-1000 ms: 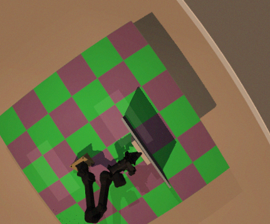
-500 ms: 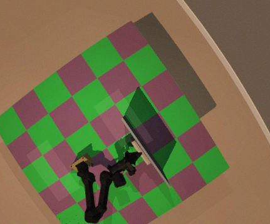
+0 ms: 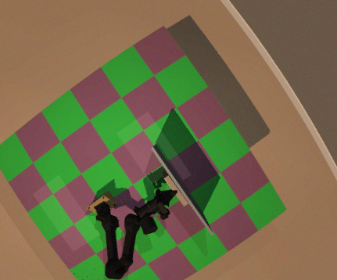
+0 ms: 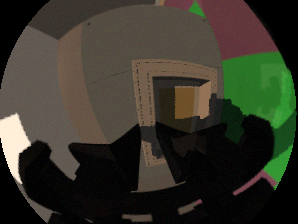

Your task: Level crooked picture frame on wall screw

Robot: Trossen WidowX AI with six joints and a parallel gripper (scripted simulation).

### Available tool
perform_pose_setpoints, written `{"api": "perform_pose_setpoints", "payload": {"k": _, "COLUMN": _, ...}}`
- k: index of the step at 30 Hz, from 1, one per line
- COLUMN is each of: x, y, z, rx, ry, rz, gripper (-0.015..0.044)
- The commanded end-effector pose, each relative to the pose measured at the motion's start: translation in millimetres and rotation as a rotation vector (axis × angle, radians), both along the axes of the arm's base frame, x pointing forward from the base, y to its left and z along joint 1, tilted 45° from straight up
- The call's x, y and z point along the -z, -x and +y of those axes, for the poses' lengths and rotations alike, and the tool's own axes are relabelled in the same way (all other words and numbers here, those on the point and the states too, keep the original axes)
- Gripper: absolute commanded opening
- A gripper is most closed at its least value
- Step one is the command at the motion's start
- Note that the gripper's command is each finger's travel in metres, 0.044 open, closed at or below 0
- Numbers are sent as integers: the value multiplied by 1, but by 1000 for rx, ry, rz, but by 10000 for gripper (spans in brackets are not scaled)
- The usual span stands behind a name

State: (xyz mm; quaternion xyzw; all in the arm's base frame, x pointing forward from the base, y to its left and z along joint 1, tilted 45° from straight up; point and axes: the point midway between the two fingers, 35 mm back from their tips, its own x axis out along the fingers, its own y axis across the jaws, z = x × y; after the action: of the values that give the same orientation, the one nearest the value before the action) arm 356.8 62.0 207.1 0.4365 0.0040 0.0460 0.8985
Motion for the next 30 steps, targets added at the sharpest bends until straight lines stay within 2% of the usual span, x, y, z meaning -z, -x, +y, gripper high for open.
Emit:
{"api": "perform_pose_setpoints", "payload": {"k": 1, "x": -3, "y": 0, "z": 3, "rx": -8, "ry": -2, "rz": -6, "gripper": 0}}
{"api": "perform_pose_setpoints", "payload": {"k": 30, "x": -8, "y": 1, "z": 7, "rx": -8, "ry": -2, "rz": -6, "gripper": 0}}
